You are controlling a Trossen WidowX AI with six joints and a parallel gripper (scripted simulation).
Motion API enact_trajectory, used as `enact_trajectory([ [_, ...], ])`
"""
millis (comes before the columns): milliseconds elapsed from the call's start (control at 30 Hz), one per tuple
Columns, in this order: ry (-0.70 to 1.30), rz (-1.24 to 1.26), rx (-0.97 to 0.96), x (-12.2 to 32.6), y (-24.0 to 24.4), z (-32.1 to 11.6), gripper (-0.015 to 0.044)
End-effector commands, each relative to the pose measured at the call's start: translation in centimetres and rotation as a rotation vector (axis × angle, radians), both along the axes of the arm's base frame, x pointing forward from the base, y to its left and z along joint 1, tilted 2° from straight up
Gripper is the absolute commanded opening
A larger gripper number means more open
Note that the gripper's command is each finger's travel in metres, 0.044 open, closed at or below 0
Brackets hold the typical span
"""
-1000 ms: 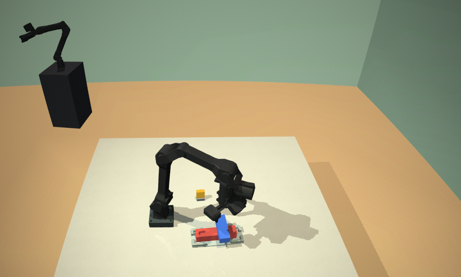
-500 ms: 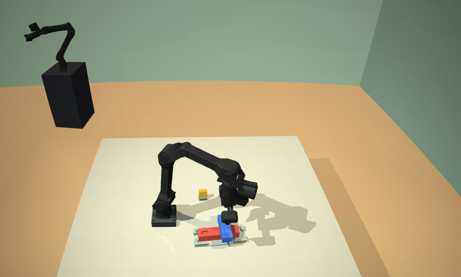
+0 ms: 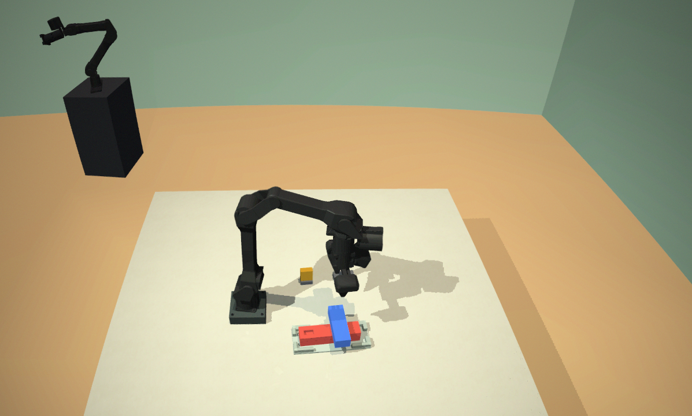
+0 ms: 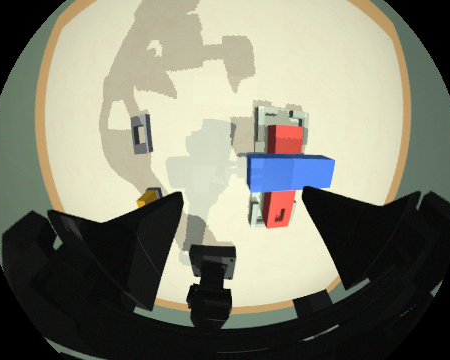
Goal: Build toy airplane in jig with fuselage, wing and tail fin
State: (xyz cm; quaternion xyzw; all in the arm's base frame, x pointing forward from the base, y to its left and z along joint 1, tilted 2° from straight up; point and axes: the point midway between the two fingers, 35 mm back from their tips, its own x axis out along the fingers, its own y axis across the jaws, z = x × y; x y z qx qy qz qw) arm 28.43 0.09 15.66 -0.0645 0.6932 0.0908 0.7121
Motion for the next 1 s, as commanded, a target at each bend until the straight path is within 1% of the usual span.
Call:
enact_trajectory([
  [0,0.007,0.001,0.001,-2.1,4.7,0.0,0.0440],
  [200,0.010,0.001,0.008,-6.8,10.9,0.0,0.0440],
  [367,0.015,0.001,0.014,-10.8,14.1,-0.2,0.0440],
  [533,0.015,0.001,0.014,-11.0,14.2,-0.4,0.0440],
  [733,0.015,0.001,0.014,-10.9,14.5,-5.7,0.0440],
  [900,0.015,0.001,0.014,-10.9,14.5,-6.0,0.0440],
  [967,0.015,0.001,0.014,-10.9,14.5,-6.9,0.0440],
])
